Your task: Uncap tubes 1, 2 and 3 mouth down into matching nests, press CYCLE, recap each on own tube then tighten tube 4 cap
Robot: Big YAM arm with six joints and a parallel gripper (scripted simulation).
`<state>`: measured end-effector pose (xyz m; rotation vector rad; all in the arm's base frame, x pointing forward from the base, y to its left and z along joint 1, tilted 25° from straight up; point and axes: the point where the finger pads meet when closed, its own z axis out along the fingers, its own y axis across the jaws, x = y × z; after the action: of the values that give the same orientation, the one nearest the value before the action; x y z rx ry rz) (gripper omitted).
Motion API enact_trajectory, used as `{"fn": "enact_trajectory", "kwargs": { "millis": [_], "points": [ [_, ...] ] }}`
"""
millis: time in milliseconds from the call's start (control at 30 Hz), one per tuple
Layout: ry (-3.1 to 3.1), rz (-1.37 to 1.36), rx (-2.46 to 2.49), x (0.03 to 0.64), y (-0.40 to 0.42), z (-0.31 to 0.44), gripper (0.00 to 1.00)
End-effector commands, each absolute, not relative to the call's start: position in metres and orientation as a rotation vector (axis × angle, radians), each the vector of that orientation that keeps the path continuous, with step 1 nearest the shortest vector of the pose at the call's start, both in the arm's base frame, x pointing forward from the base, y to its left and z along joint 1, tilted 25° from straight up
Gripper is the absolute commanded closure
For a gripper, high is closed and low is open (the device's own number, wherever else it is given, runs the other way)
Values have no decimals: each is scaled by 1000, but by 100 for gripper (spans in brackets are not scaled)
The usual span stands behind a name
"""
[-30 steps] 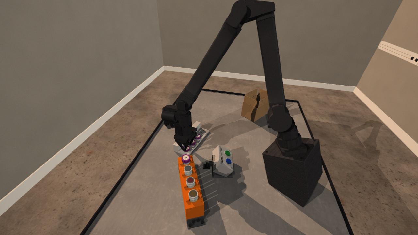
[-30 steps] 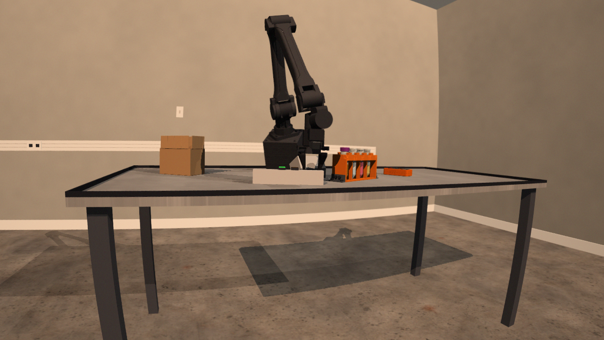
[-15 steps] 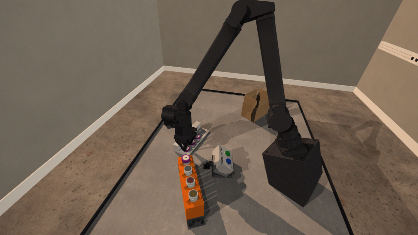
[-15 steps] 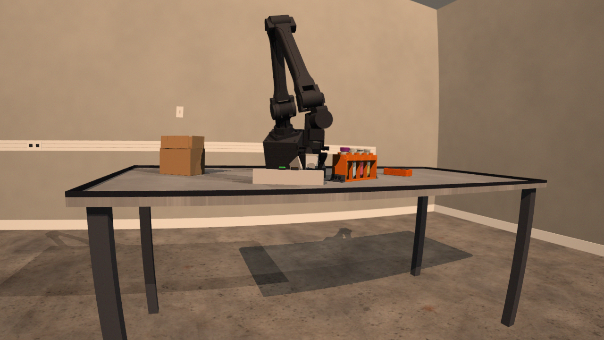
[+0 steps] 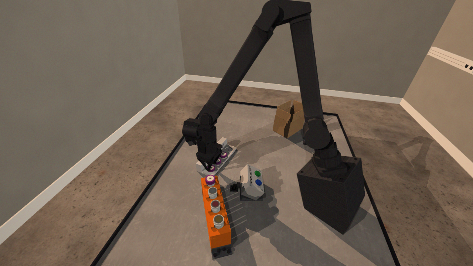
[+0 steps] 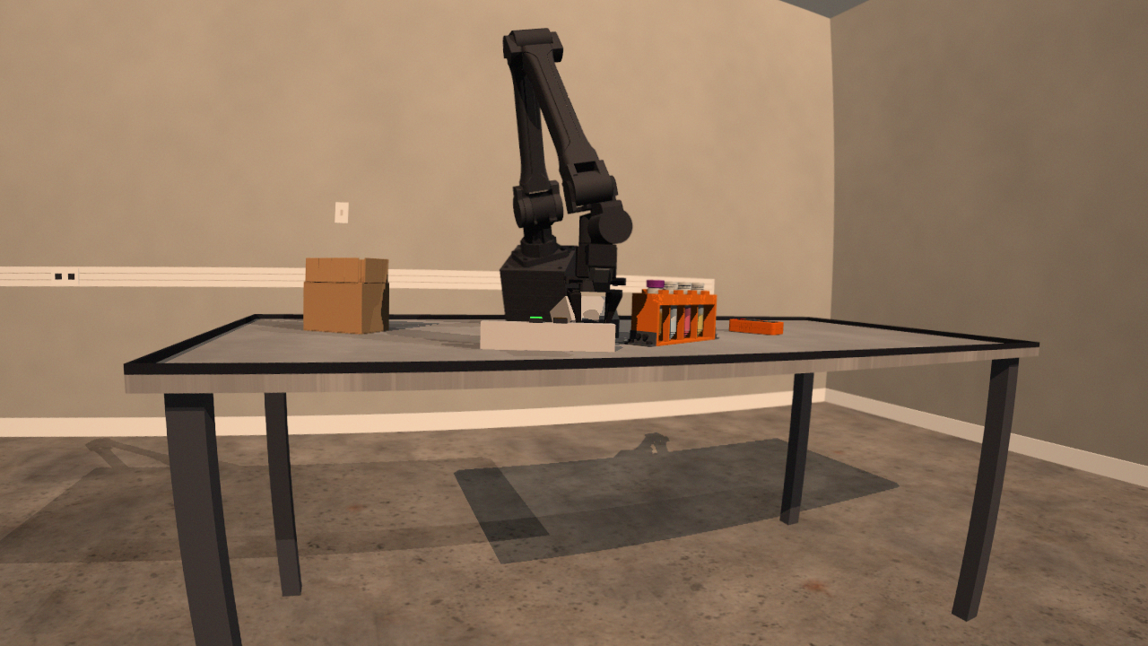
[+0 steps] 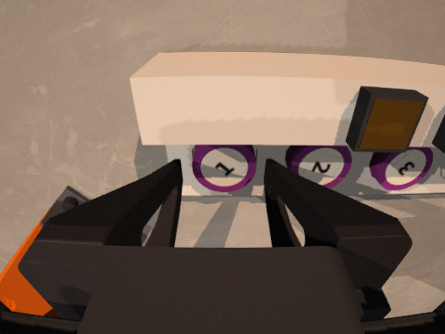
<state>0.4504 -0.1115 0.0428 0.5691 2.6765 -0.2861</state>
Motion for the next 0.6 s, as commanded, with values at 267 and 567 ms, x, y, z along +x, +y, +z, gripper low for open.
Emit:
{"fn": "enact_trajectory", "kwargs": {
  "millis": [267, 567],
  "points": [
    [2668, -289, 570, 458, -120, 36, 53],
    [2672, -289, 569, 457, -120, 34, 53]
  ]
}}
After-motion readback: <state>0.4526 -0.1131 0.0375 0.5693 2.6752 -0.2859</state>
